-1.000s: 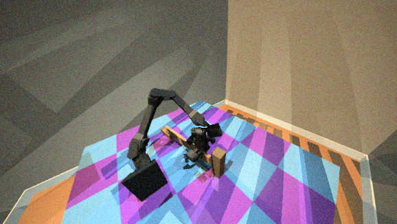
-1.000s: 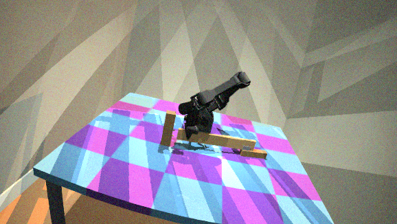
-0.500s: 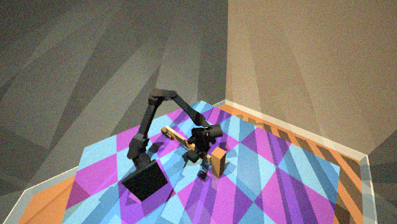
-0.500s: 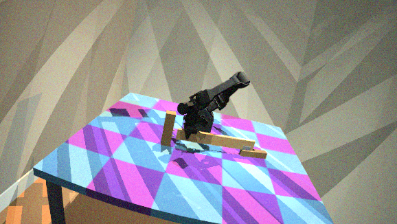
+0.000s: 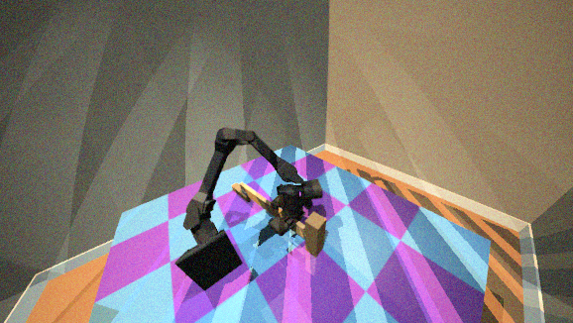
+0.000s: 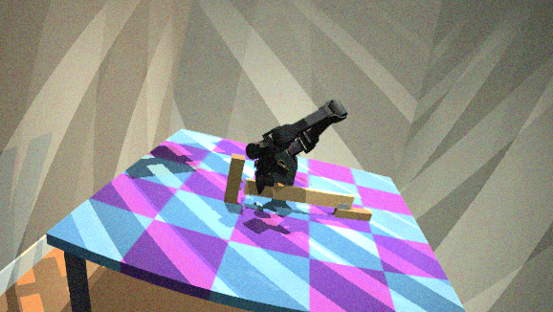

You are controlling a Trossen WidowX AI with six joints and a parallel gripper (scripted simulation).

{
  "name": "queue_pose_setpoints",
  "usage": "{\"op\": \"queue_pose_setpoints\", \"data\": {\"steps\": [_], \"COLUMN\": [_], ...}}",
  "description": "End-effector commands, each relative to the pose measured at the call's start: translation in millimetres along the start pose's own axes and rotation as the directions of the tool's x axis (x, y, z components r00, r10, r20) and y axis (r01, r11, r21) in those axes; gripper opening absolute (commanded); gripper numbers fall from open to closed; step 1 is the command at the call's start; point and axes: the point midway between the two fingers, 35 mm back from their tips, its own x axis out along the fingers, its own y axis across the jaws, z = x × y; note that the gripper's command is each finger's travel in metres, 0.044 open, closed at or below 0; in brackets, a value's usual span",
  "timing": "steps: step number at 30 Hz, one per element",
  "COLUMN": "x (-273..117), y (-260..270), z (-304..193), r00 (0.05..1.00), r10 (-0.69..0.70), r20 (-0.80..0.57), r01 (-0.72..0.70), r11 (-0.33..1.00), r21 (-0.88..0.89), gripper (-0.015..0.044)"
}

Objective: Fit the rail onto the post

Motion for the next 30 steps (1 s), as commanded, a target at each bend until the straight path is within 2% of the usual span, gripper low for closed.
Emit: {"op": "queue_pose_setpoints", "data": {"steps": [1,30], "x": [-3.1,-3.4], "y": [-1.2,-1.2], "z": [-4.1,-12.2], "r00": [1.000,1.000], "r10": [-0.008,-0.008], "r20": [-0.007,-0.008], "r01": [0.008,0.008], "r11": [1.000,1.000], "r21": [-0.001,-0.001], "gripper": [0.0000,0.0000]}}
